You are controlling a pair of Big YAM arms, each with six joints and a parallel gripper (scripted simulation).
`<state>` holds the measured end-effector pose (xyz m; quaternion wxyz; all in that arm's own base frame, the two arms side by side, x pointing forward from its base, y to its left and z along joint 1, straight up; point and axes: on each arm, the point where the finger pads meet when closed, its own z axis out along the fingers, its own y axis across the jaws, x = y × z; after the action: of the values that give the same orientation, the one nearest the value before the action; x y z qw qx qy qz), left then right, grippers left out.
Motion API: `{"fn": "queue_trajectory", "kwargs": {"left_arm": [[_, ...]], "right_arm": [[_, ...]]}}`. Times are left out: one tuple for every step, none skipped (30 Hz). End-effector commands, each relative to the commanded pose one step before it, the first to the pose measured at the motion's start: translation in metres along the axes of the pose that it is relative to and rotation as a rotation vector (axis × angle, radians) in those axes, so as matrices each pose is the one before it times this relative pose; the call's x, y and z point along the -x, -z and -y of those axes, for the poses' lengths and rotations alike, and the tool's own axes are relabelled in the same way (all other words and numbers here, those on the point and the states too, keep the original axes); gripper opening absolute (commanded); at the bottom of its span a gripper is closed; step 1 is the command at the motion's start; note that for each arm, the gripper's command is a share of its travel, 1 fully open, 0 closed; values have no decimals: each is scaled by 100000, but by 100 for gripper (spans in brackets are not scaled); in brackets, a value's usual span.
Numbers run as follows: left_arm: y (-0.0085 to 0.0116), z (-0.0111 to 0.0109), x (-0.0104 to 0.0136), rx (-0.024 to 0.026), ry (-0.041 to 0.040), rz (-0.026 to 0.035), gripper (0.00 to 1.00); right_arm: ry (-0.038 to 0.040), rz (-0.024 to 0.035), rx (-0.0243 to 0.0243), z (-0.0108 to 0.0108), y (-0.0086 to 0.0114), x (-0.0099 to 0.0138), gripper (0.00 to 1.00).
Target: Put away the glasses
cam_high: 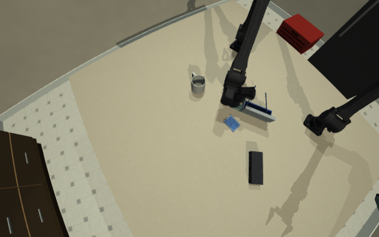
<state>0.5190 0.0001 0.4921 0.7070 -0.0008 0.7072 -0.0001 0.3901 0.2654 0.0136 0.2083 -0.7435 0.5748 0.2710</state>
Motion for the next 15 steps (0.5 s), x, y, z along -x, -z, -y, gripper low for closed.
{"fn": "queue_trajectory", "kwargs": {"left_arm": [[-274,392,2695,-545,-568,3948,100],[0,0,0,0,0,0,100],[0,0,0,0,0,0,100],[0,0,0,0,0,0,100],[0,0,0,0,0,0,100],[0,0,0,0,0,0,100],[0,0,0,0,0,0,100],[0,0,0,0,0,0,100],[0,0,0,0,0,0,100],[0,0,0,0,0,0,100],[0,0,0,0,0,0,0],[0,0,0,0,-1,0,0],[0,0,0,0,0,0,0],[0,0,0,0,0,0,0],[0,0,0,0,0,0,0]], "right_arm": [[-504,109,-1914,852,756,306,57],[-1422,-172,637,-535,163,-354,57],[173,40,-239,9,115,89,57],[174,40,-240,9,115,89,57],[83,25,-130,-4,67,48,57],[45,20,-78,-5,41,26,57],[270,61,-339,58,61,53,57],[406,85,-494,275,112,130,57],[-57,0,68,37,-47,-38,57],[153,36,-153,28,63,54,57],[228,31,-120,23,50,44,57],[221,29,-102,31,36,35,57],[173,24,-64,22,21,23,57],[189,23,-18,13,1,29,57],[216,25,0,10,-8,42,57]]}}
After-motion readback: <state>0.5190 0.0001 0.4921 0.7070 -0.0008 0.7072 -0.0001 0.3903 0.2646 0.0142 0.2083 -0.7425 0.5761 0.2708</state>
